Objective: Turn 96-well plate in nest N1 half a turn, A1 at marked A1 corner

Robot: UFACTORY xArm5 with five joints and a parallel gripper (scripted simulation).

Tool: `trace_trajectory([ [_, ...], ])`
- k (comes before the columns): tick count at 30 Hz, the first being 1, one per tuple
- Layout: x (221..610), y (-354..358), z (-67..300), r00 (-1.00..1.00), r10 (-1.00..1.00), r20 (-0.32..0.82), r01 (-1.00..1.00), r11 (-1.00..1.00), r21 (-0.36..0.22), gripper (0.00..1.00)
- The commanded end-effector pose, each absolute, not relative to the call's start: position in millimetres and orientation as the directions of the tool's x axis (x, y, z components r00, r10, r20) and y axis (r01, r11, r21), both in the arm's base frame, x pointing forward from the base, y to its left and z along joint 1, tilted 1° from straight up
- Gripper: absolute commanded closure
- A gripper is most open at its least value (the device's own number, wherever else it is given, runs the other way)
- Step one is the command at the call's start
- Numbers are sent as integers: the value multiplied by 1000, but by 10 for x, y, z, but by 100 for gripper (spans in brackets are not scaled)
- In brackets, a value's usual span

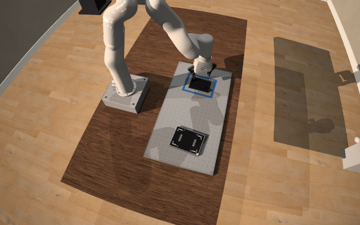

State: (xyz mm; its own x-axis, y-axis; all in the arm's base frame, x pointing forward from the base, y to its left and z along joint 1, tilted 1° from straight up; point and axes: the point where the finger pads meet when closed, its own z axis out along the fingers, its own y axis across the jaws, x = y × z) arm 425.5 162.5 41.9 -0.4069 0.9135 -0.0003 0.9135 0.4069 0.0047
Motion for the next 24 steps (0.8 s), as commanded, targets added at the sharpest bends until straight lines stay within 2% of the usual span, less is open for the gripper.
trace_trajectory([
  [1, 4267, 1630, 432, -590, 807, -18, 807, 590, 6, 0],
  [10, 4267, 1630, 432, -802, 597, -19, 597, 802, 0, 0],
  [12, 4267, 1630, 432, -802, 597, -19, 597, 802, 0, 0],
  [24, 4267, 1630, 432, -971, 237, -17, 237, 971, -7, 0],
])
